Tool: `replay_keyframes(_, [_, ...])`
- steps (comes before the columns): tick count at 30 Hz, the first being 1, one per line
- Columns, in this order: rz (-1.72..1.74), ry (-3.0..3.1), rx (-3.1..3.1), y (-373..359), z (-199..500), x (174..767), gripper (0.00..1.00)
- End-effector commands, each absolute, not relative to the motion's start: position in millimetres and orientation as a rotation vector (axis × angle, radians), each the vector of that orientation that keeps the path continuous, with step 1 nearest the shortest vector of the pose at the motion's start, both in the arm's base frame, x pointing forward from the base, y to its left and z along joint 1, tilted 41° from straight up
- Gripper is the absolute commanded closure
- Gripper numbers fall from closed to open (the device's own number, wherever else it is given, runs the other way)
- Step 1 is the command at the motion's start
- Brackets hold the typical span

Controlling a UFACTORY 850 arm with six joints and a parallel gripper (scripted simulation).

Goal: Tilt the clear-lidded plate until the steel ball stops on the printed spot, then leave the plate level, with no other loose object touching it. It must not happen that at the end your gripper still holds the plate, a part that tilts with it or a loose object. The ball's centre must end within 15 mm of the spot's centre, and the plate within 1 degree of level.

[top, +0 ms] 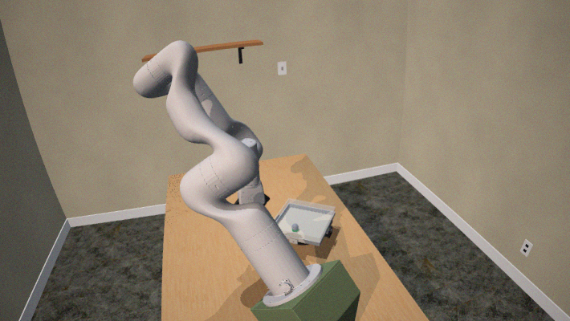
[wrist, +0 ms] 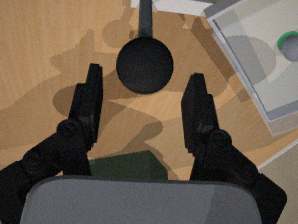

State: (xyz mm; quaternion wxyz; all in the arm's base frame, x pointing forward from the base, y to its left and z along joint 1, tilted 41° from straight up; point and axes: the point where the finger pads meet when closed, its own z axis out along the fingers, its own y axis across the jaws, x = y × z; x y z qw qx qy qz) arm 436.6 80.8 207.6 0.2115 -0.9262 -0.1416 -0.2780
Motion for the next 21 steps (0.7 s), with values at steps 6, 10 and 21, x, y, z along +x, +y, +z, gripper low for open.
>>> replay_keyframes(6, [-0.774, -0.394, -2.573, 74.6, 217.7, 431.0, 0.39])
replay_keyframes(10, [-0.774, -0.394, -2.573, 72.5, 221.1, 428.9, 0.39])
replay_keyframes(21, [-0.774, -0.394, -2.573, 70.0, 225.1, 426.6, 0.39])
